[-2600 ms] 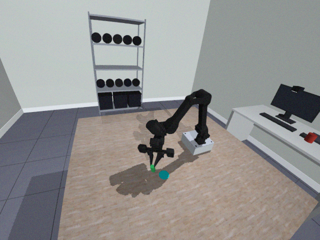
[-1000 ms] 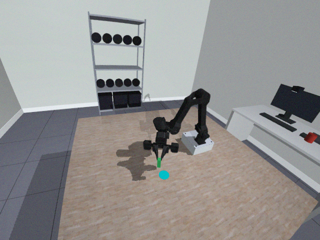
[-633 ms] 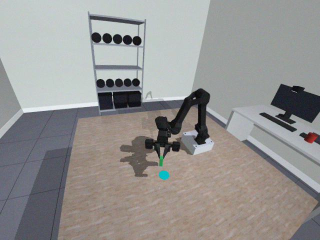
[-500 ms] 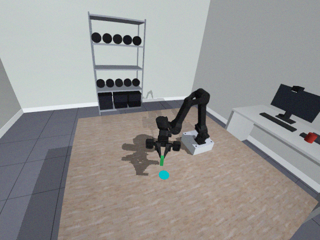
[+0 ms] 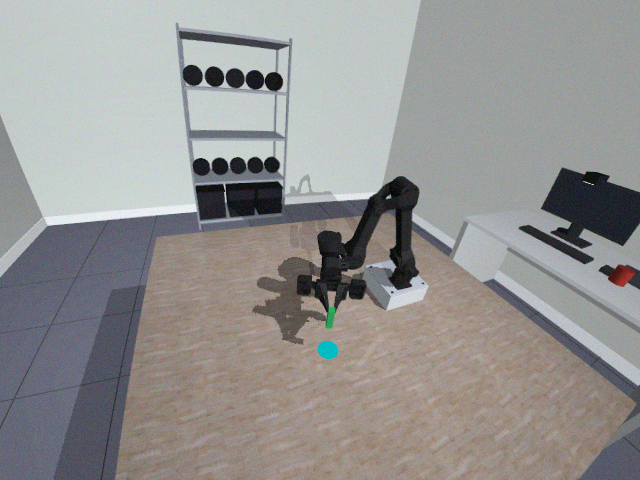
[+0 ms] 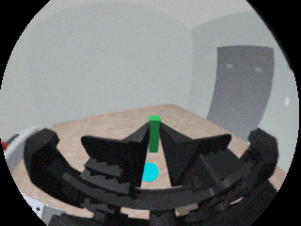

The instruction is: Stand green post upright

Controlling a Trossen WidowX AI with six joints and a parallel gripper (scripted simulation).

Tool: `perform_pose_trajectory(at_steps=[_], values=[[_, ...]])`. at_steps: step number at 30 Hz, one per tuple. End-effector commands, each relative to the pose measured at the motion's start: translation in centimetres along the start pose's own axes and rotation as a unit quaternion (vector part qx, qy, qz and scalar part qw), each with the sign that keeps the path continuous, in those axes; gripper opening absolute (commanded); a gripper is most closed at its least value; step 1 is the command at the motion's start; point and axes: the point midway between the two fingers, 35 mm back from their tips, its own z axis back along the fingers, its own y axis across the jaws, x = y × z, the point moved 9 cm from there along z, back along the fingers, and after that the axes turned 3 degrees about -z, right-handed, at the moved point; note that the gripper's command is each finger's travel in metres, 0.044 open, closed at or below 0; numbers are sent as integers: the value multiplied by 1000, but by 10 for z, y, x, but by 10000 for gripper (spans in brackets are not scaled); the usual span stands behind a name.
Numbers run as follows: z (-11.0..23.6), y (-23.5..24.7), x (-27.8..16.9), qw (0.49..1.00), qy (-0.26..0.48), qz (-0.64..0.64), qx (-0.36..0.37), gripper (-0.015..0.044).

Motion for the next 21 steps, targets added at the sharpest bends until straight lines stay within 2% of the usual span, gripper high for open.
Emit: perform_pose_trajectory(at_steps=[1,21], values=[[3,4,-1,1000,-4,0,7,22],[7,8,-2,1000,-8,6,14,22]])
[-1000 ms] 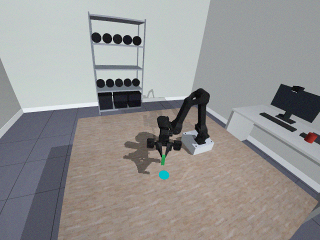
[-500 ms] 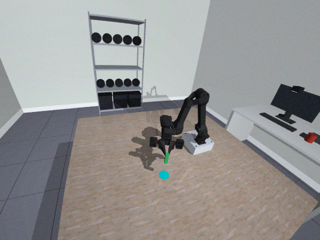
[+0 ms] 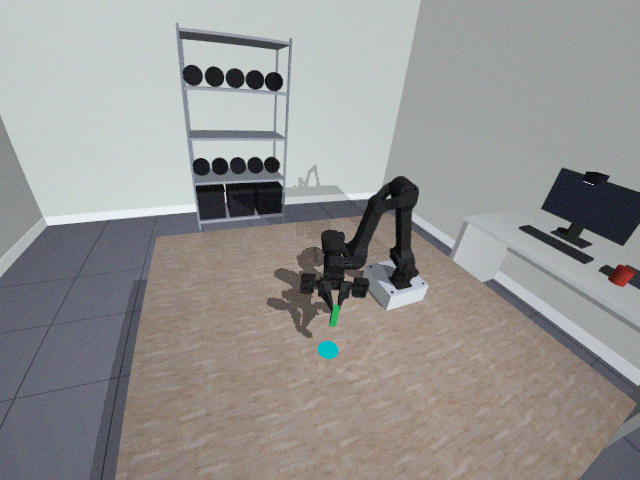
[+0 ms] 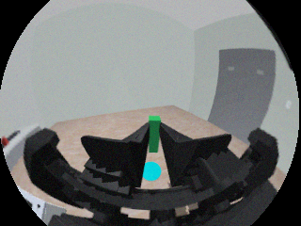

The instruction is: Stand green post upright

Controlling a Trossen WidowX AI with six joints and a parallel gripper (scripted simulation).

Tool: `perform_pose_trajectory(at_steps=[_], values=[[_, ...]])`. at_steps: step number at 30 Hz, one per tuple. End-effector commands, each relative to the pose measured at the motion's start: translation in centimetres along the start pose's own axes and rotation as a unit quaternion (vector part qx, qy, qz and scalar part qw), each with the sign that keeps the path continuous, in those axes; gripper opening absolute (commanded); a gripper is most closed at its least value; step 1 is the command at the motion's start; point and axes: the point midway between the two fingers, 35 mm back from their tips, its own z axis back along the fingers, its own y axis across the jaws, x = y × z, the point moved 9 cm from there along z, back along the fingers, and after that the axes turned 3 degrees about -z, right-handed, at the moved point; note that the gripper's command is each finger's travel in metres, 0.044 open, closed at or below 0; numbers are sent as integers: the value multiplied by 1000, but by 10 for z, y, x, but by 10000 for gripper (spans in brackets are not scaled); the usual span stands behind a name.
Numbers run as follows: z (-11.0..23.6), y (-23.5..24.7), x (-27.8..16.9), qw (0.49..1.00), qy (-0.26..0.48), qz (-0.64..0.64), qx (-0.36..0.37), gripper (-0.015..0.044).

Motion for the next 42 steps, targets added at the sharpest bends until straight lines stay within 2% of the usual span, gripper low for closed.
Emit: perform_pose_trajectory(at_steps=[1,42], values=[[0,0,0,1000,0,-3,2,22],[-11,-6,-103,1000,10,-27,5,22]])
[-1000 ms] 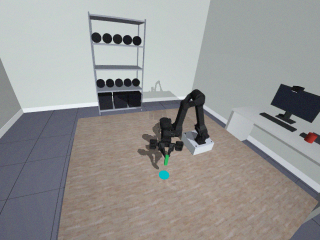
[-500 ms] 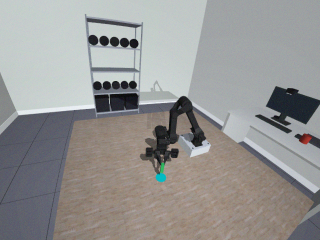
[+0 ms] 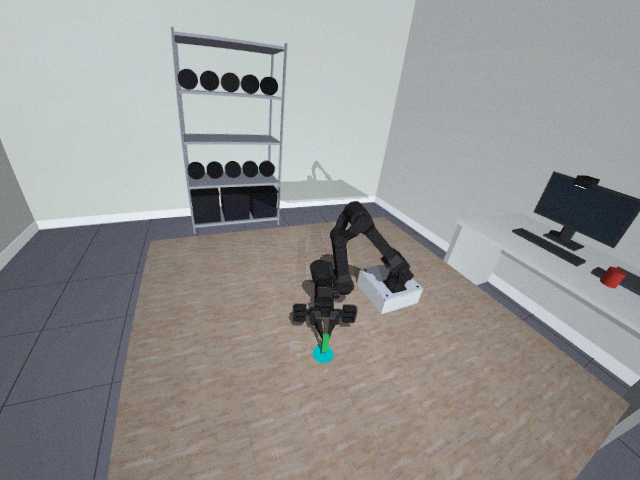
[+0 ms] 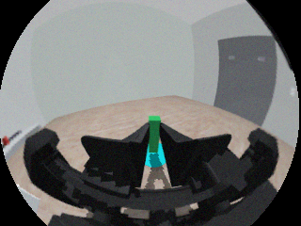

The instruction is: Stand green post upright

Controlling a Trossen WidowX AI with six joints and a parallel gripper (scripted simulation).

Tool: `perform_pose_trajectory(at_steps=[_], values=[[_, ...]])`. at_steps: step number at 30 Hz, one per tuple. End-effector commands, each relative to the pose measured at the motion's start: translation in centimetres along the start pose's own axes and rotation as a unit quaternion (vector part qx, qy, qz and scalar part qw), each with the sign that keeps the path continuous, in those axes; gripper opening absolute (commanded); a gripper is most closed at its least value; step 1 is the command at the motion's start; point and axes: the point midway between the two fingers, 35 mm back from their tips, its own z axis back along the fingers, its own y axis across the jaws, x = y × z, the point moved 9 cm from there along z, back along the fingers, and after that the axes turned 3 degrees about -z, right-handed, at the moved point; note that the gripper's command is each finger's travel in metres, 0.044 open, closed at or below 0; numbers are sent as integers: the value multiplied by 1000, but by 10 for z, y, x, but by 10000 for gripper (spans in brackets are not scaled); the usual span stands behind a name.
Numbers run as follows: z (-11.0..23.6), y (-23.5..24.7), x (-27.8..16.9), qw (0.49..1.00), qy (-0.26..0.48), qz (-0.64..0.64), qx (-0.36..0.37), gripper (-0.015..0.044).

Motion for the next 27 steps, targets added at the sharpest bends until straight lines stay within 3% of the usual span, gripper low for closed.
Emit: perform_pose_trajectory(at_steps=[1,12,27], values=[[-2,-3,-11,1000,3,1,-1,22],[-2,-3,-12,1000,3,1,-1,22],[-2,-3,-12,1000,3,1,-1,400]])
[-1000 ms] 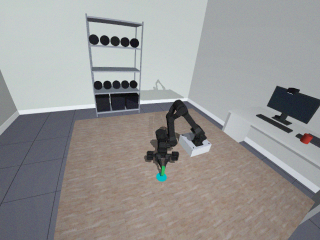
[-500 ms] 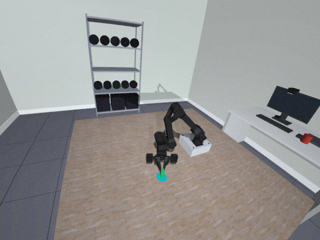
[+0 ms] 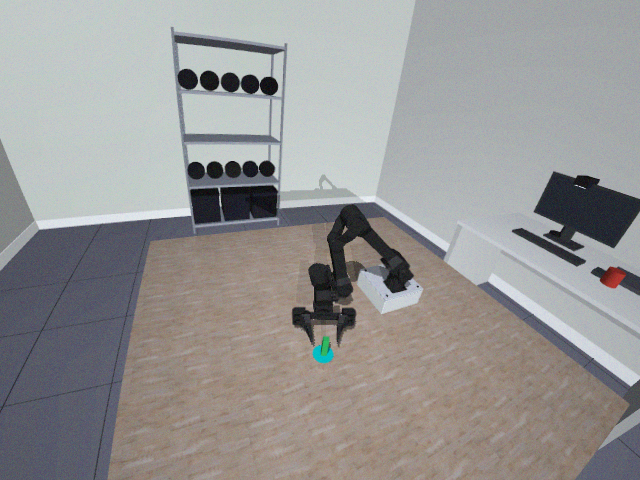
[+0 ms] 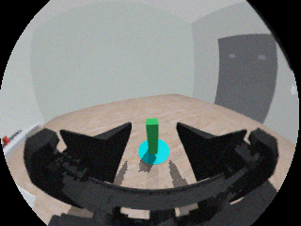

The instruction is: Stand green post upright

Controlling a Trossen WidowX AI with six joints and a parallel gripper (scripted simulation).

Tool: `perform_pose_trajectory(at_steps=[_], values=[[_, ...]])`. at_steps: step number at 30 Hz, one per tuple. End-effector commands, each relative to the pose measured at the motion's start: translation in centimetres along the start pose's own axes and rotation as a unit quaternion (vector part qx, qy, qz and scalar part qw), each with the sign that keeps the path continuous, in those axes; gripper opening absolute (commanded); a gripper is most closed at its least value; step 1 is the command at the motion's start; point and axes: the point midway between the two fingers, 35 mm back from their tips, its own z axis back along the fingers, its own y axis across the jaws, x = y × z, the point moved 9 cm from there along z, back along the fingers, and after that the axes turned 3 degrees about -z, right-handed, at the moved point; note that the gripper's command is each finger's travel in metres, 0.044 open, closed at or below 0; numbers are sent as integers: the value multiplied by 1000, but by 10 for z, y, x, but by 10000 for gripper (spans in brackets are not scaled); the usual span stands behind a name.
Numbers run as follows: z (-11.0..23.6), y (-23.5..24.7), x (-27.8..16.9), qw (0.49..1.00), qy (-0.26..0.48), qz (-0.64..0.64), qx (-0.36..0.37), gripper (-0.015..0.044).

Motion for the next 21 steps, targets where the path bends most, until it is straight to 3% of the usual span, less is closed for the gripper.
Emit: perform_pose_trajectory(at_steps=[1,21], values=[[0,0,1,1000,0,4,-2,400],[11,12,85,1000,-11,28,-5,400]])
